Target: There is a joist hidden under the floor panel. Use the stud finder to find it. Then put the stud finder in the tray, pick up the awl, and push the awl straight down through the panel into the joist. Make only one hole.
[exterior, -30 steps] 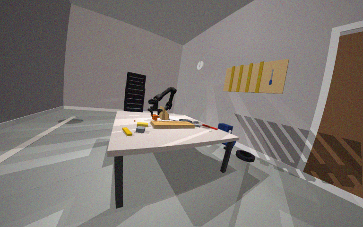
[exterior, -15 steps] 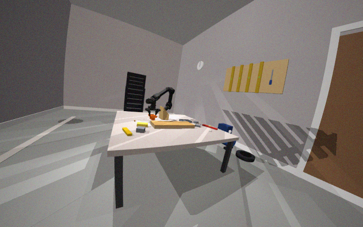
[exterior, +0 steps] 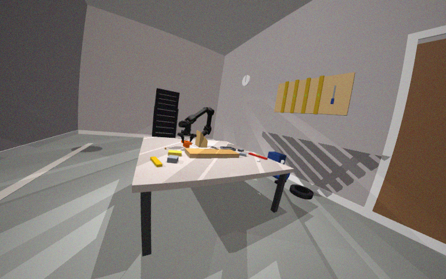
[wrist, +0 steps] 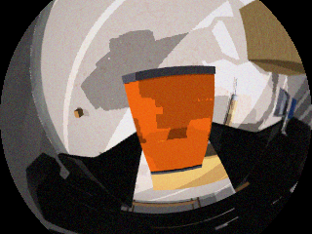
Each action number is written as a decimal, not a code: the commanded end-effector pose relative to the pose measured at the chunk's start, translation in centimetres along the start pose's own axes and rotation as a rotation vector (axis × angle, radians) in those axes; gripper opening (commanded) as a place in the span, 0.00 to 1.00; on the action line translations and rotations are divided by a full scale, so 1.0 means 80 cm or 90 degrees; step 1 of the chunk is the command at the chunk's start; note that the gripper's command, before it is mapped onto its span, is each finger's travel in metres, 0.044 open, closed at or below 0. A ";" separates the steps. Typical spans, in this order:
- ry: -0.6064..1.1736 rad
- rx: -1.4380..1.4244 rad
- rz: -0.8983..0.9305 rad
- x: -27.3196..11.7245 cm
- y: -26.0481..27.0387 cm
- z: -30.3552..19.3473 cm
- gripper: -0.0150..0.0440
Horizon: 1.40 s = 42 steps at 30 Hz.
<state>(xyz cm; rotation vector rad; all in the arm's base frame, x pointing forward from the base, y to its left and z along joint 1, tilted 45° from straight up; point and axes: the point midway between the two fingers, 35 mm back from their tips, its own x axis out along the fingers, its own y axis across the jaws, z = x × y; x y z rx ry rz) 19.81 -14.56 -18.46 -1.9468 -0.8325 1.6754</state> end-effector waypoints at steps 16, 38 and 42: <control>-0.005 -0.002 0.056 -0.001 -0.002 -0.001 0.25; -0.005 -0.005 0.113 0.001 -0.008 -0.001 0.25; -0.004 -0.006 0.124 0.001 -0.009 -0.001 0.25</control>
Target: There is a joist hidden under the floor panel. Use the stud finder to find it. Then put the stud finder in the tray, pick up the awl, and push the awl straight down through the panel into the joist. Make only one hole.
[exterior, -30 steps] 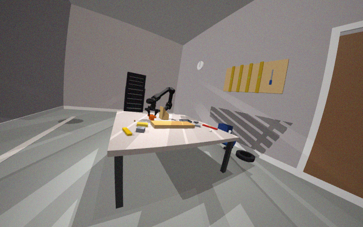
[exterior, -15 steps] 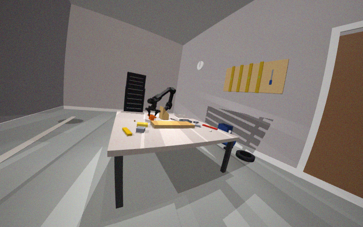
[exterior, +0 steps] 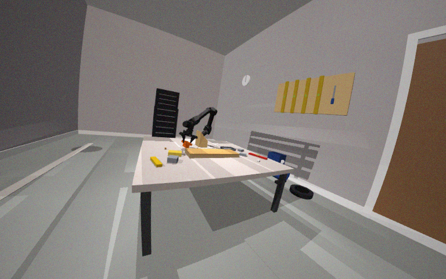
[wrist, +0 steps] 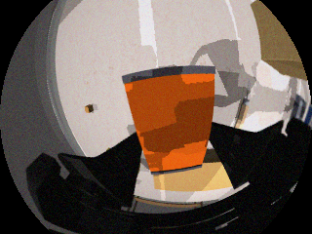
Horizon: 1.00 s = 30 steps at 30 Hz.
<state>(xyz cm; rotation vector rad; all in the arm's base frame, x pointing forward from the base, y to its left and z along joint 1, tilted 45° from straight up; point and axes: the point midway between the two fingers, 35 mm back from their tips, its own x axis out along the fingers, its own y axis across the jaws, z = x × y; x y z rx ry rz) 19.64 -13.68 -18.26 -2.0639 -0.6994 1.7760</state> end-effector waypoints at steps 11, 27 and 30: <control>0.003 -0.001 0.047 -0.005 -0.001 -0.003 0.25; -0.003 -0.005 0.090 -0.001 -0.003 -0.002 0.25; -0.004 -0.006 0.100 -0.001 -0.003 -0.002 0.25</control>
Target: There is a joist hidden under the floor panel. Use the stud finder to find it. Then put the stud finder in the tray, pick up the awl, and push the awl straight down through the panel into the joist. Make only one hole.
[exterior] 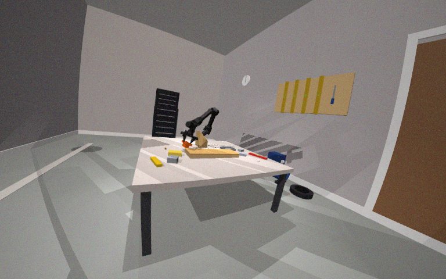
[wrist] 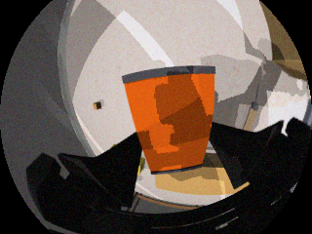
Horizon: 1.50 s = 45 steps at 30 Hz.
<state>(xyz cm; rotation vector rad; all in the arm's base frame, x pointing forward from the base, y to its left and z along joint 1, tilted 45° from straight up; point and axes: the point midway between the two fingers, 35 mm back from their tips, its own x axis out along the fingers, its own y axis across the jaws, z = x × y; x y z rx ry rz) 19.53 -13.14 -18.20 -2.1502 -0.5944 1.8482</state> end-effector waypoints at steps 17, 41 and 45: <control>-0.002 -0.004 0.077 -0.002 0.000 -0.002 0.25; 0.005 -0.007 0.155 -0.004 -0.006 -0.003 0.25; 0.007 -0.008 0.166 -0.004 -0.007 -0.003 0.25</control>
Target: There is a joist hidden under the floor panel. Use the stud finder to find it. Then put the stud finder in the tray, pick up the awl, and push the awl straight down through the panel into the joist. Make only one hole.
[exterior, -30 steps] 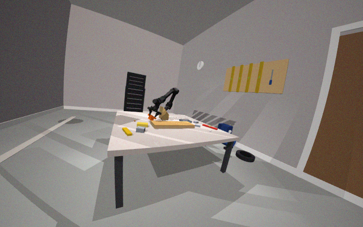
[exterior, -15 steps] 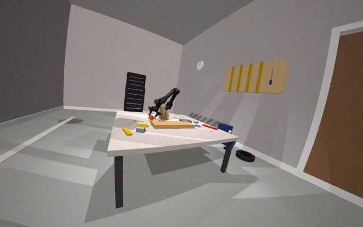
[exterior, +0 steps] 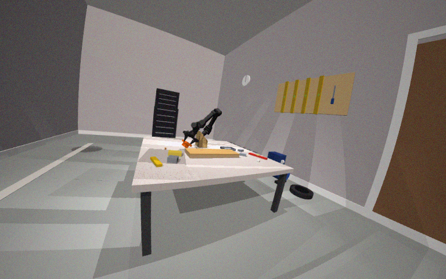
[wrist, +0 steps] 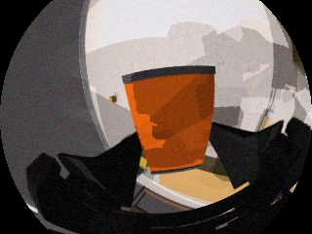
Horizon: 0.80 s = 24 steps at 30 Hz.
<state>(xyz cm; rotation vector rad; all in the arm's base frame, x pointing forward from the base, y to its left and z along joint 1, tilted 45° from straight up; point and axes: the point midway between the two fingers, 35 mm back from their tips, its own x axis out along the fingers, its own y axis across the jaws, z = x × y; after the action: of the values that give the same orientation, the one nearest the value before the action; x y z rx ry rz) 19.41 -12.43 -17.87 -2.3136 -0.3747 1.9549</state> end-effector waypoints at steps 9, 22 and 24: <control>-0.002 -0.002 0.051 -0.001 0.003 -0.002 0.25; -0.007 -0.007 0.106 0.002 -0.001 -0.002 0.25; -0.007 -0.008 0.115 0.002 -0.001 -0.002 0.25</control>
<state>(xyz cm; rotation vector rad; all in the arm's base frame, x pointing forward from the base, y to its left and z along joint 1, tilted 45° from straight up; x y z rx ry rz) 19.46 -12.04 -18.08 -2.4030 -0.2330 2.0339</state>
